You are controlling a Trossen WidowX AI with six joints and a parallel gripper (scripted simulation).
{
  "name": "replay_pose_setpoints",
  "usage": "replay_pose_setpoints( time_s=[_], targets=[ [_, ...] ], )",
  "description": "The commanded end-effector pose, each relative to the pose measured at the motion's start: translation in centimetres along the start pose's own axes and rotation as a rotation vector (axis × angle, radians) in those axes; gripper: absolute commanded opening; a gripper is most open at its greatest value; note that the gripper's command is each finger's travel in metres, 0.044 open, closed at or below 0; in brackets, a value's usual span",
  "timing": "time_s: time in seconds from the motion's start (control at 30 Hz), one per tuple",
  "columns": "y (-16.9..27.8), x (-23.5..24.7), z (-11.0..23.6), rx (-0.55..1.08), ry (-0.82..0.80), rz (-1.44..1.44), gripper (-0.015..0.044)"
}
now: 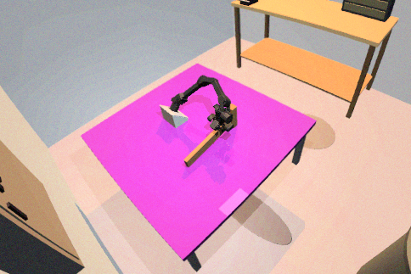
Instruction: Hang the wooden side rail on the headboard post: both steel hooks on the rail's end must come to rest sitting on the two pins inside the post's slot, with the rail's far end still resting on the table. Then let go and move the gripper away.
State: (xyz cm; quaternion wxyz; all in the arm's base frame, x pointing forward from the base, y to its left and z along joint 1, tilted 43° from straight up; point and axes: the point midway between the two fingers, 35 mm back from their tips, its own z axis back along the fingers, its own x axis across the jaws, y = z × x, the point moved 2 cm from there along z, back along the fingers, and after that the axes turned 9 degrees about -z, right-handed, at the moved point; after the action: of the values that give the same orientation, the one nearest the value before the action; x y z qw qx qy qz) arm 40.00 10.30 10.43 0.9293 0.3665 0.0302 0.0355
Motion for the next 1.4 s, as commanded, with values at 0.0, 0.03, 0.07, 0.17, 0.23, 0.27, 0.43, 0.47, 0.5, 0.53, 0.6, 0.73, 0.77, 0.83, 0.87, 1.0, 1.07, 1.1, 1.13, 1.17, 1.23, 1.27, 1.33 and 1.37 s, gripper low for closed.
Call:
replay_pose_setpoints(
  time_s=[0.0,0.03,0.07,0.17,0.23,0.27,0.43,0.47,0.5,0.53,0.6,0.73,0.77,0.83,0.87,1.0,1.07,1.1,1.13,1.17,1.23,1.27,1.33,1.37],
  targets=[
    [0.37,0.15,0.91,0.003,-0.021,0.003,0.0],
    [0.38,0.16,0.92,0.003,-0.021,0.003,0.0],
    [0.39,0.16,0.92,0.003,-0.022,0.003,0.0],
    [0.42,0.19,0.93,0.003,-0.022,0.003,0.0],
    [0.45,0.21,0.93,0.003,-0.022,0.003,0.0],
    [0.46,0.22,0.93,0.003,-0.022,0.003,0.0],
    [0.52,0.27,0.92,0.003,-0.022,0.003,0.0],
    [0.54,0.28,0.92,0.003,-0.022,0.003,0.0],
    [0.55,0.28,0.92,0.003,-0.022,0.003,0.0],
    [0.56,0.27,0.91,0.003,-0.022,0.003,0.0],
    [0.58,0.25,0.91,0.003,-0.022,0.003,0.0],
    [0.62,0.2,0.91,0.003,-0.022,0.003,0.0],
    [0.63,0.19,0.92,0.003,-0.022,0.003,0.0],
    [0.65,0.17,0.92,0.003,-0.022,0.003,0.0],
    [0.66,0.16,0.93,0.003,-0.022,0.003,0.0],
    [0.7,0.11,0.94,0.003,-0.021,0.003,0.0],
    [0.72,0.08,0.94,0.003,-0.021,0.003,0.0],
    [0.73,0.07,0.94,0.003,-0.021,0.003,0.0],
    [0.74,0.06,0.94,0.003,-0.021,0.003,0.0],
    [0.75,0.05,0.94,0.003,-0.021,0.003,0.0],
    [0.77,0.02,0.94,0.003,-0.021,0.003,0.0],
    [0.77,0.01,0.93,0.003,-0.021,0.003,0.0],
    [0.79,0.01,0.91,0.003,-0.021,0.003,0.0],
    [0.8,0.01,0.9,0.003,-0.021,0.003,0.0]
  ],
)
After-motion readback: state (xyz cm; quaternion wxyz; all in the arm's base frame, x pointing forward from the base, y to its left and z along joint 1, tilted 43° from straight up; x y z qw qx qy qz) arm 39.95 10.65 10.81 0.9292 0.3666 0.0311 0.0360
